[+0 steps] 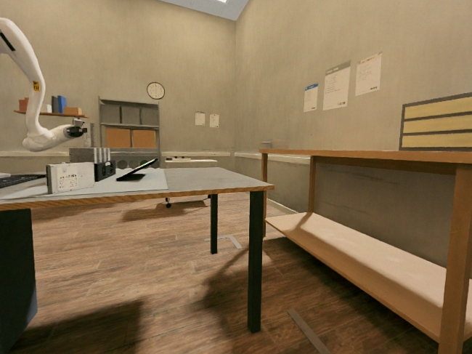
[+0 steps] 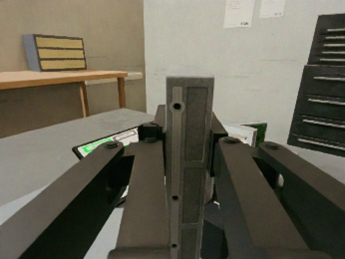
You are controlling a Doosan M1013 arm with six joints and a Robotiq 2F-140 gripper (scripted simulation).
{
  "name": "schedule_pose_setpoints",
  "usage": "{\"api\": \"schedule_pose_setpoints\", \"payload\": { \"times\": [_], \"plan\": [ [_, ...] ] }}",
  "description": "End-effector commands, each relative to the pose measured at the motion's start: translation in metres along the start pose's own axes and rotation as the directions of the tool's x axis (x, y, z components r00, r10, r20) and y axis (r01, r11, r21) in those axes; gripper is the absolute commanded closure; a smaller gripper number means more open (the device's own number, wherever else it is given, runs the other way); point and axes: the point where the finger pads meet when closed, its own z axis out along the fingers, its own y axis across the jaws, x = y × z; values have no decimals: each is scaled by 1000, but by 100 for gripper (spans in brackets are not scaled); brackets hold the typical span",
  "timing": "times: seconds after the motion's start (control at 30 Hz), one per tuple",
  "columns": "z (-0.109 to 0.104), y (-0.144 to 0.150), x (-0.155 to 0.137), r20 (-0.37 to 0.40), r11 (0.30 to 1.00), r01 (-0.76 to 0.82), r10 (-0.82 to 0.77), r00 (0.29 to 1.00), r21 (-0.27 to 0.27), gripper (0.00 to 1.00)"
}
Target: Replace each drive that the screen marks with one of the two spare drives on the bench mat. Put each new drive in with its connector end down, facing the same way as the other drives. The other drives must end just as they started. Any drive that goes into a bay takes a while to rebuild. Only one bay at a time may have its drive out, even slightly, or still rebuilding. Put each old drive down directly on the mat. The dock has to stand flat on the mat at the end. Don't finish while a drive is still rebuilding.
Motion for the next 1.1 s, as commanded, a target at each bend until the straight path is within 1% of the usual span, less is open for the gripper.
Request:
{"api": "schedule_pose_setpoints", "payload": {
  "times": [0.0,0.7,1.07],
  "plan": [
    [0,0,-3,0,1000,-1,1,1000,0,90],
    [0,0,-27,0,1000,-1,1,1000,0,90],
    [0,0,-47,0,1000,-1,1,1000,0,90]
  ]
}}
